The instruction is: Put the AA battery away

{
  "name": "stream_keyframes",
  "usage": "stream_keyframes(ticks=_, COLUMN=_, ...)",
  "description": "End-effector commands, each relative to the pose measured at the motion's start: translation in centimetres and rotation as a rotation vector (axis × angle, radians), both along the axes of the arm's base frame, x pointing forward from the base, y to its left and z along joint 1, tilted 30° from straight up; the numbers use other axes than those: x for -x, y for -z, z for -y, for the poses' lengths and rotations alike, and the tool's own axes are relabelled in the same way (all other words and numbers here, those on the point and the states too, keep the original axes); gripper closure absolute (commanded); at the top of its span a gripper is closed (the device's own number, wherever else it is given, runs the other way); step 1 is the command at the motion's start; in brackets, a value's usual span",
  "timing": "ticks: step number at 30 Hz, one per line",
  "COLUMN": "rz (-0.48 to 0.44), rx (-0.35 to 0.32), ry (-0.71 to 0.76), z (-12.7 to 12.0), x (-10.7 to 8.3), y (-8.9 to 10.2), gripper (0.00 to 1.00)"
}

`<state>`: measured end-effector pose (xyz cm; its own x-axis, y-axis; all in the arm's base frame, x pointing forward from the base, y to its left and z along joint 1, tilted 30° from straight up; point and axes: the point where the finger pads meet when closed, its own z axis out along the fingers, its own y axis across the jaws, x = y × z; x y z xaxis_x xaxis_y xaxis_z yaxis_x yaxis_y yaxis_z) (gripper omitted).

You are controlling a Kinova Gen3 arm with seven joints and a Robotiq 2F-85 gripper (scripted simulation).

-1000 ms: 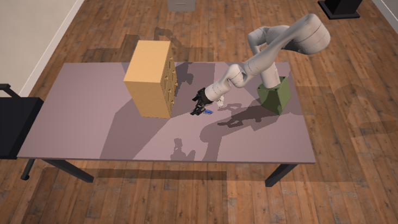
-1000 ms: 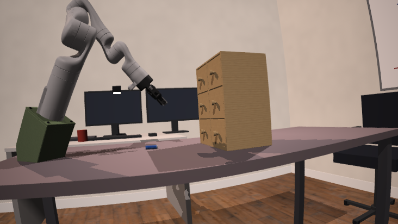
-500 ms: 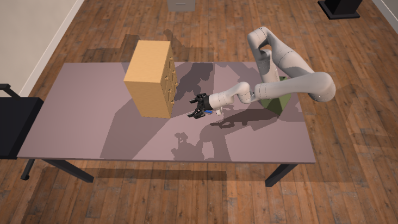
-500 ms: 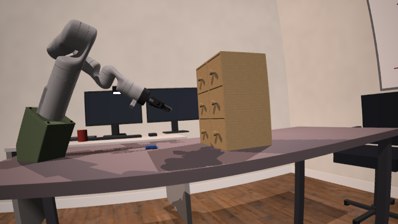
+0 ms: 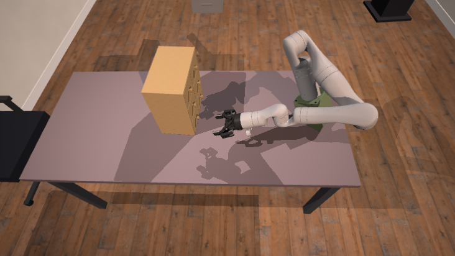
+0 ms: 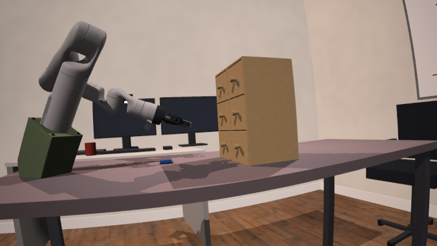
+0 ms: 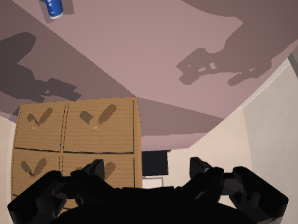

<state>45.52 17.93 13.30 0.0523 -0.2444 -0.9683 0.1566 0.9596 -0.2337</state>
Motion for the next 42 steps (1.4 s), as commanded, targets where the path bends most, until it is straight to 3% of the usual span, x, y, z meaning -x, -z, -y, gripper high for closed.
stream_keyframes(ticks=1, rz=0.012, rx=0.021, ry=-0.008, z=-0.05, x=-0.08, y=0.03, gripper=0.0)
stream_keyframes(ticks=3, rz=0.013, rx=0.021, ry=-0.008, z=-0.05, x=-0.08, y=0.03, gripper=0.0)
stream_keyframes(ticks=4, rz=0.013, rx=0.021, ry=-0.008, z=-0.05, x=-0.08, y=0.03, gripper=0.67)
stream_keyframes(ticks=42, rz=0.013, rx=0.021, ry=-0.008, z=-0.04, x=-0.08, y=0.03, gripper=0.67)
